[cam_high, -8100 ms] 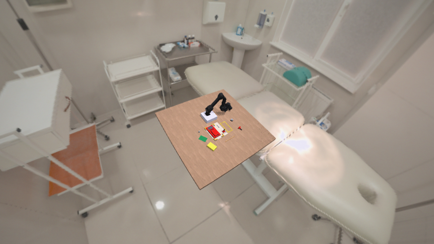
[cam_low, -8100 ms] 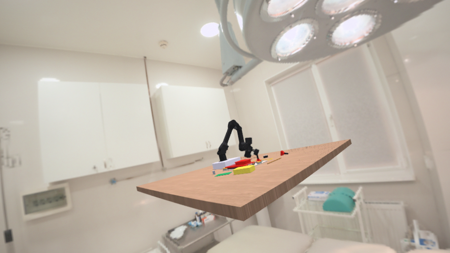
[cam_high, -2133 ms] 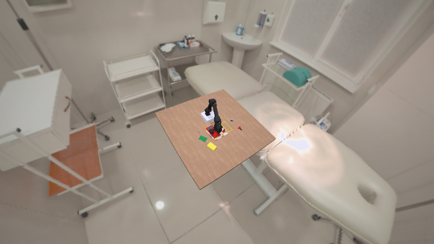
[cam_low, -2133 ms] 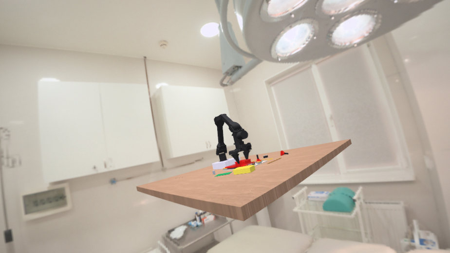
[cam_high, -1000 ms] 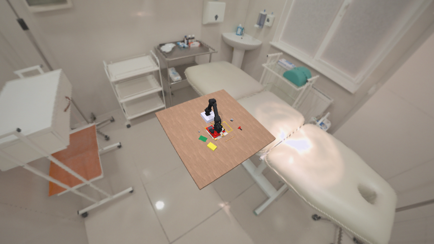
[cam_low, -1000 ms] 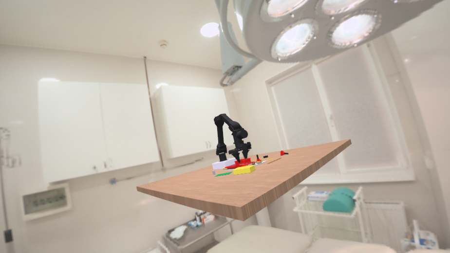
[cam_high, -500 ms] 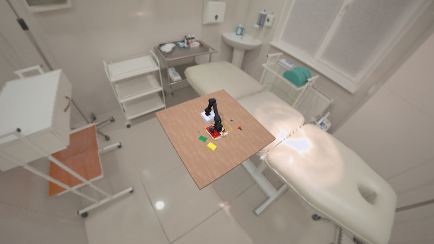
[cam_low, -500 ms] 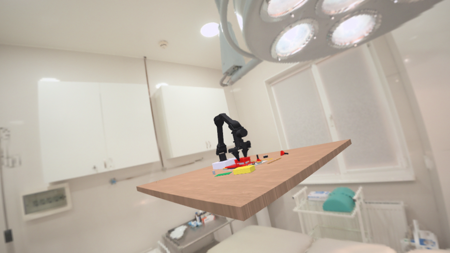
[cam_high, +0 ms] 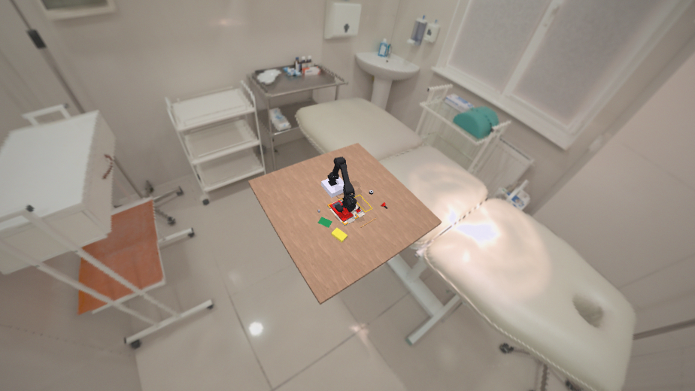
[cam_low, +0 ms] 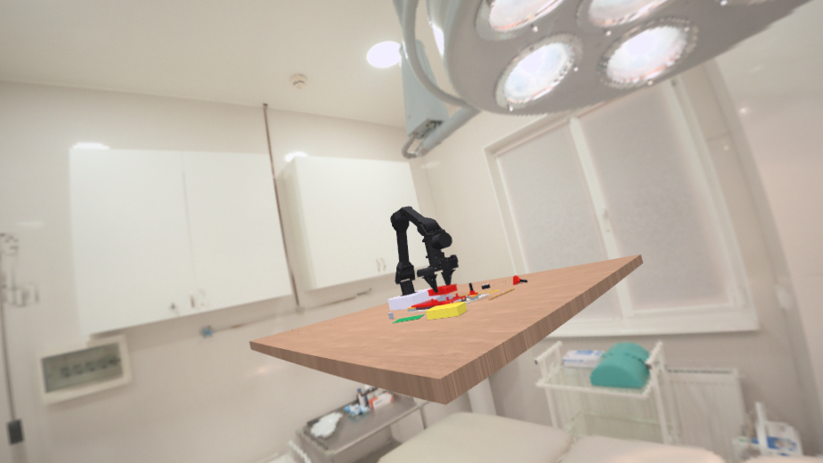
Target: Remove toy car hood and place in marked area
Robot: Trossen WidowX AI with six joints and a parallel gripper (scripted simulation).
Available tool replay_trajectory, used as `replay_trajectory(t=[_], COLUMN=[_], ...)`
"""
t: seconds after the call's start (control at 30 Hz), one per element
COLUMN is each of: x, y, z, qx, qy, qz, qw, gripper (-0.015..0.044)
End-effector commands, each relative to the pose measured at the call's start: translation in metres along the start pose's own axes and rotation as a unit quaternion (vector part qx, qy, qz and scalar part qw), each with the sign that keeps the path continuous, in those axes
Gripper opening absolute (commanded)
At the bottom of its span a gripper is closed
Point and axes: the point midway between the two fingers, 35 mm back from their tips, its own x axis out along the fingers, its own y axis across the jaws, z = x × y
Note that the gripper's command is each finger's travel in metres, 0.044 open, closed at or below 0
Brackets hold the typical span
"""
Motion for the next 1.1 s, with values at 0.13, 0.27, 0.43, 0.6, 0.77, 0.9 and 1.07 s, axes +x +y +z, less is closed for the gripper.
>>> replay_trajectory(t=[0.13,0.27,0.43,0.6,0.77,0.9,1.07], x=[-0.032,-0.046,-0.037,-0.038,-0.039,-0.040,-0.042], y=[-0.001,0.000,0.017,0.042,0.068,0.088,0.114], z=[0.003,0.002,0.006,0.011,0.013,0.014,0.014], qx=[0.001,0.001,-0.001,-0.001,0.000,0.000,0.000], qy=[-0.005,-0.005,-0.002,-0.003,-0.003,-0.004,-0.004], qz=[-0.002,-0.002,0.000,0.001,0.002,0.003,0.004], qw=[1.000,1.000,1.000,1.000,1.000,1.000,1.000], gripper=[0.0000,0.0000,0.0000,0.0000,0.0000,0.0000,0.0000])
